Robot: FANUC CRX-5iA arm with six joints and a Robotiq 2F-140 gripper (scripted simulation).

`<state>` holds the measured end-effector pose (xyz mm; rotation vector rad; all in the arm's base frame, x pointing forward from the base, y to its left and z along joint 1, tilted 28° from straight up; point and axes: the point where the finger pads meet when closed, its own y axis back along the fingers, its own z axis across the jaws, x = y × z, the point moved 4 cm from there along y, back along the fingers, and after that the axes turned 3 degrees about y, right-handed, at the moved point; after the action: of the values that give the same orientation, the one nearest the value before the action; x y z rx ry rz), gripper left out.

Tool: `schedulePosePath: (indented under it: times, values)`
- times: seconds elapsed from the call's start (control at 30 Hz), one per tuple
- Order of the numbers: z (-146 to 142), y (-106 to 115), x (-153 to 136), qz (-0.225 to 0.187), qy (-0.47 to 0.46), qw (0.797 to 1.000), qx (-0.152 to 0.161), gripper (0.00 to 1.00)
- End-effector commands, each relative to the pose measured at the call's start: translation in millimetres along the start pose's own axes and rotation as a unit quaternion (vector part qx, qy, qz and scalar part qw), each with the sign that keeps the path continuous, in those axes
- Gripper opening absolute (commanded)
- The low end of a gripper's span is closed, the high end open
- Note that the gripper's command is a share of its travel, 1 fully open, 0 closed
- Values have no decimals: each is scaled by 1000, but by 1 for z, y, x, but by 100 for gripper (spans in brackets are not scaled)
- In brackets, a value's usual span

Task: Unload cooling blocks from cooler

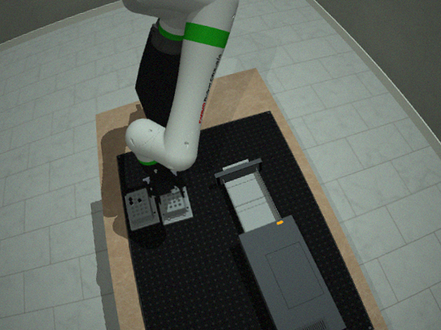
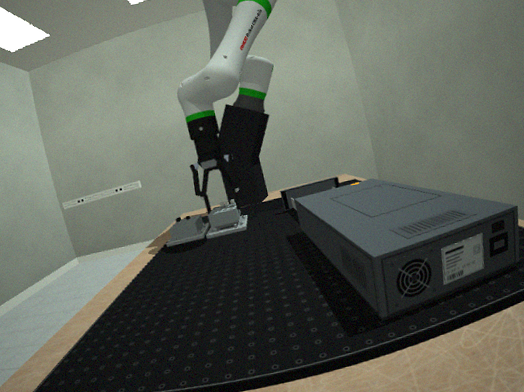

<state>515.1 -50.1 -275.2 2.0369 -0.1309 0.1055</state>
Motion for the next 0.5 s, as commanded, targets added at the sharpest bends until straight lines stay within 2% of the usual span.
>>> schedulePosePath:
  times: [0.0, 0.47]
  values:
    - [0, 0, 1, 1, 0, 1000, 0, 10]
    - [0, -2, 1, 1, 0, 1000, 0, 10]
